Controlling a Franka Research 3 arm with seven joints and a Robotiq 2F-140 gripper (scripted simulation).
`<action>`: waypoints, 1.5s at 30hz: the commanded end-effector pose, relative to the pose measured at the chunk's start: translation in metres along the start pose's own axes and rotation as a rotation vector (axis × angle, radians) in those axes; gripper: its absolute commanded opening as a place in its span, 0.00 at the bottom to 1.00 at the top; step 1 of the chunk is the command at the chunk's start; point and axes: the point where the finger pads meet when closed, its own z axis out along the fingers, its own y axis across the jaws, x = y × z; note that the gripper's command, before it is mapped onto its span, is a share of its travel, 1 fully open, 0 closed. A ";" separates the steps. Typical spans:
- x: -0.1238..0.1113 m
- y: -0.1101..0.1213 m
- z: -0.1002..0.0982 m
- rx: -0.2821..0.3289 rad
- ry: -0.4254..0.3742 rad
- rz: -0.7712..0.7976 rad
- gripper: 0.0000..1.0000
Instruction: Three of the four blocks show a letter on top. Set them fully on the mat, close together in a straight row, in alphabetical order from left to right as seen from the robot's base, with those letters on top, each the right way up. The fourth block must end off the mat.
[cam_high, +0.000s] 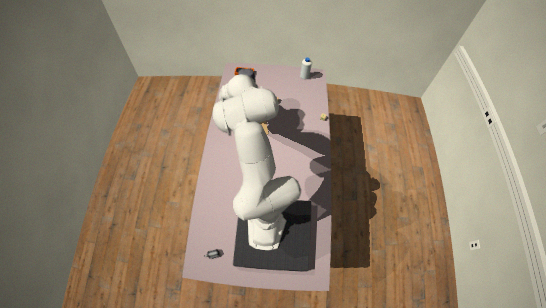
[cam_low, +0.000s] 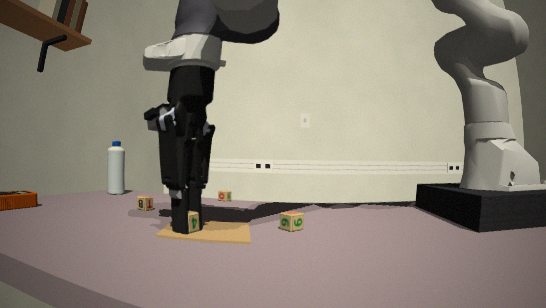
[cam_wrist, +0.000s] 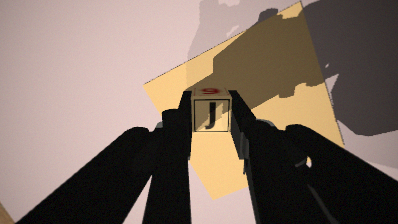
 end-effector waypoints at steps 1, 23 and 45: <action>0.001 0.000 -0.006 0.001 0.003 -0.003 0.24; 0.001 0.000 -0.100 0.001 0.003 -0.003 0.24; -0.026 -0.007 -0.100 0.001 0.003 -0.334 0.24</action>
